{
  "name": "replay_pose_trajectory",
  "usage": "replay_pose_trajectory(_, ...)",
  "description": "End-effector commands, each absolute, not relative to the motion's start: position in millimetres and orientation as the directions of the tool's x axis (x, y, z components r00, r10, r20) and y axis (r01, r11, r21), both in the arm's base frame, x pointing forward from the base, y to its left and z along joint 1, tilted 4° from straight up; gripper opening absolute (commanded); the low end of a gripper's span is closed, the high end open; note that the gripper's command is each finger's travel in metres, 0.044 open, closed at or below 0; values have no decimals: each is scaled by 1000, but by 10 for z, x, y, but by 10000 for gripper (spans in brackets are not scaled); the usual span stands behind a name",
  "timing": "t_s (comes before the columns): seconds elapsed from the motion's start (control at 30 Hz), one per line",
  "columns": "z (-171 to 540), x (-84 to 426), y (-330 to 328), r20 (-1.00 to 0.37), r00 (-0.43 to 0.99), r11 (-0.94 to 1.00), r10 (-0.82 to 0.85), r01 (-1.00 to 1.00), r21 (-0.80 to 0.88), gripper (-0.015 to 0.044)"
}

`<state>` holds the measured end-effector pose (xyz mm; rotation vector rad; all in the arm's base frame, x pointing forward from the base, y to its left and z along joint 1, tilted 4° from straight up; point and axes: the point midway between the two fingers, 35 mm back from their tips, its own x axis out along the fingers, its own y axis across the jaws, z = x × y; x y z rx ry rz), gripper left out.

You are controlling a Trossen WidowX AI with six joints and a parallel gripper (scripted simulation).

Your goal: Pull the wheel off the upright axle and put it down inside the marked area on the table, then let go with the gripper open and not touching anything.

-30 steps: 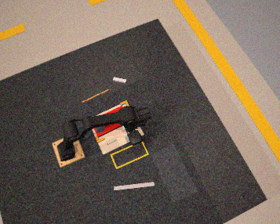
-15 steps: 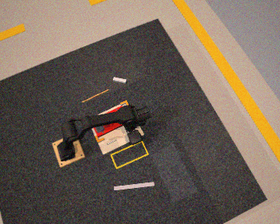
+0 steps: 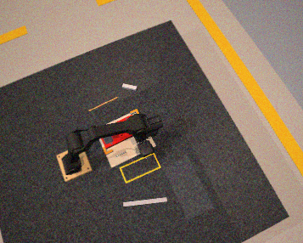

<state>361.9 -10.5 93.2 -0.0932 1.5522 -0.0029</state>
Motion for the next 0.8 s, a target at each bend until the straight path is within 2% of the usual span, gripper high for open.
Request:
replay_pose_trajectory(0.0, 971, 3620, -102, -998, 26, 997, -61, -54, -63, 0)
replay_pose_trajectory(0.77, 1047, 3615, -97, -998, 26, 996, -62, -55, -63, 0)
